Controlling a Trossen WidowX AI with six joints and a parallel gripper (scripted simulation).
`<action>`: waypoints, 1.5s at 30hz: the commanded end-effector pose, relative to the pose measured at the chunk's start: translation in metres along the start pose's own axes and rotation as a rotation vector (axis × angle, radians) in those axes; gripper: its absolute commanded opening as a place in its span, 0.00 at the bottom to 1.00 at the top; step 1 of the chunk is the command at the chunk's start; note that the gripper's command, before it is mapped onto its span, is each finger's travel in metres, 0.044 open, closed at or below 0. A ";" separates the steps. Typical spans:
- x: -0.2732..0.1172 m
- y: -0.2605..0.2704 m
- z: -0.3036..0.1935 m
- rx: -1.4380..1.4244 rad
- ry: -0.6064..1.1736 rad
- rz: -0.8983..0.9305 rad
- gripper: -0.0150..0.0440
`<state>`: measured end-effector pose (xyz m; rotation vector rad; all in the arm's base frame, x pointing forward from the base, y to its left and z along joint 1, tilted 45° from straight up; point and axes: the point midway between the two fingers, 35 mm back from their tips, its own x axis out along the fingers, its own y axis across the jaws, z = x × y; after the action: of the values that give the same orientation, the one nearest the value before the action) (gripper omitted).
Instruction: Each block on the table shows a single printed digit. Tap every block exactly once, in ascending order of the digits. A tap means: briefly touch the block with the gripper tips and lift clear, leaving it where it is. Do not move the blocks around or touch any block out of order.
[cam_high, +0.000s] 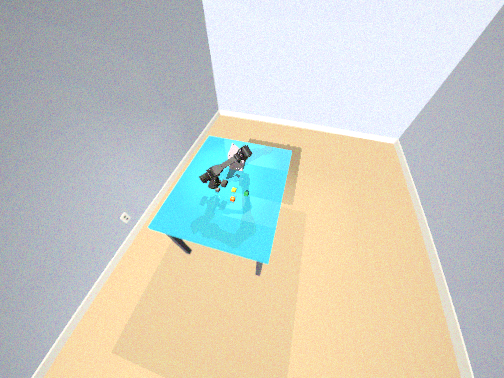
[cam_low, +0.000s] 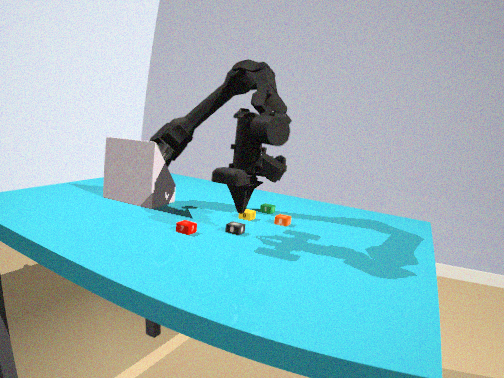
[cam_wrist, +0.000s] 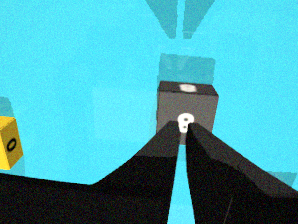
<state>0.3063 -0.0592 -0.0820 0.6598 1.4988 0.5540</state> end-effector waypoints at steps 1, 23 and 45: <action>0.009 0.001 -0.001 0.006 0.002 0.006 0.29; 0.003 0.001 -0.001 0.005 0.002 0.005 0.29; -0.084 0.070 0.030 0.009 -0.001 -0.005 0.29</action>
<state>0.3129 -0.1035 -0.0137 0.6909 1.5180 0.5294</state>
